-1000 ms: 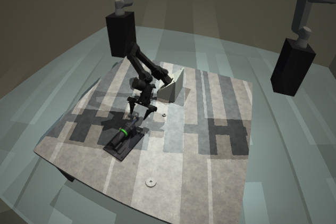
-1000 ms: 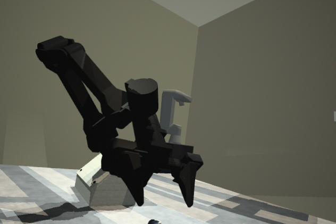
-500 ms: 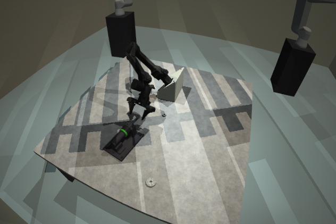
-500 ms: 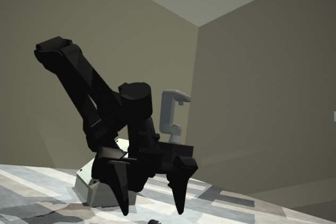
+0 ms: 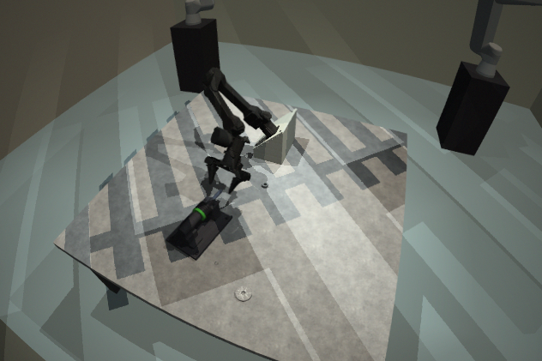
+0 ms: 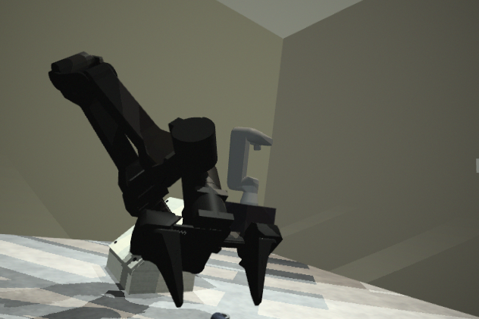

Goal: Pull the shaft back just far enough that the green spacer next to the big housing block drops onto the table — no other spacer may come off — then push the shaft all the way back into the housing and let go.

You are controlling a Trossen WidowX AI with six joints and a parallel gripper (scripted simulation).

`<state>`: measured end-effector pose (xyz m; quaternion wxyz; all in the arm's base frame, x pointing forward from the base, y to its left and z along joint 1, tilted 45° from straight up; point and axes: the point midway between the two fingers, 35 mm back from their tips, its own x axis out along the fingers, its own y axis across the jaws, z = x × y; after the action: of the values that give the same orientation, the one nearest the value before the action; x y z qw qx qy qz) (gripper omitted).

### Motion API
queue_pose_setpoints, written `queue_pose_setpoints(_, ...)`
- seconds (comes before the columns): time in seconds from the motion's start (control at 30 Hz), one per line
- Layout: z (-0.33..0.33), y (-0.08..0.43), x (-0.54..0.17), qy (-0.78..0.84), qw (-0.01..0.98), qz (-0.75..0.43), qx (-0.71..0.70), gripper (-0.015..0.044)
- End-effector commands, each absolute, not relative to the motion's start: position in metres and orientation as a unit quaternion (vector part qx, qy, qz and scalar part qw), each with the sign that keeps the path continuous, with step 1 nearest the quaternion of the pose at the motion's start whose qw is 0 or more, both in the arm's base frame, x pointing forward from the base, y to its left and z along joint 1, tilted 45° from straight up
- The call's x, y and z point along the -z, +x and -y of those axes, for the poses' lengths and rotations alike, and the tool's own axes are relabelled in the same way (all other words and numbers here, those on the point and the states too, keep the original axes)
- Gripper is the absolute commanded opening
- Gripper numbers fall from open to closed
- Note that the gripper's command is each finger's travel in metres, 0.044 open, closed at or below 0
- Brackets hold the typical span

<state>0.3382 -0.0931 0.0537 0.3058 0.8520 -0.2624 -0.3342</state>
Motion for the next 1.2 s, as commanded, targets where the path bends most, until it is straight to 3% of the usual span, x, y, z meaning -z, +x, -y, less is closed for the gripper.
queue_pose_setpoints(0.0,0.0928,0.3391,-0.0546,0.854,0.303,0.262,0.332,0.0440)
queue_pose_setpoints(1.17,0.0991,0.3443,-0.0501,0.854,0.303,0.262,0.332,0.0440)
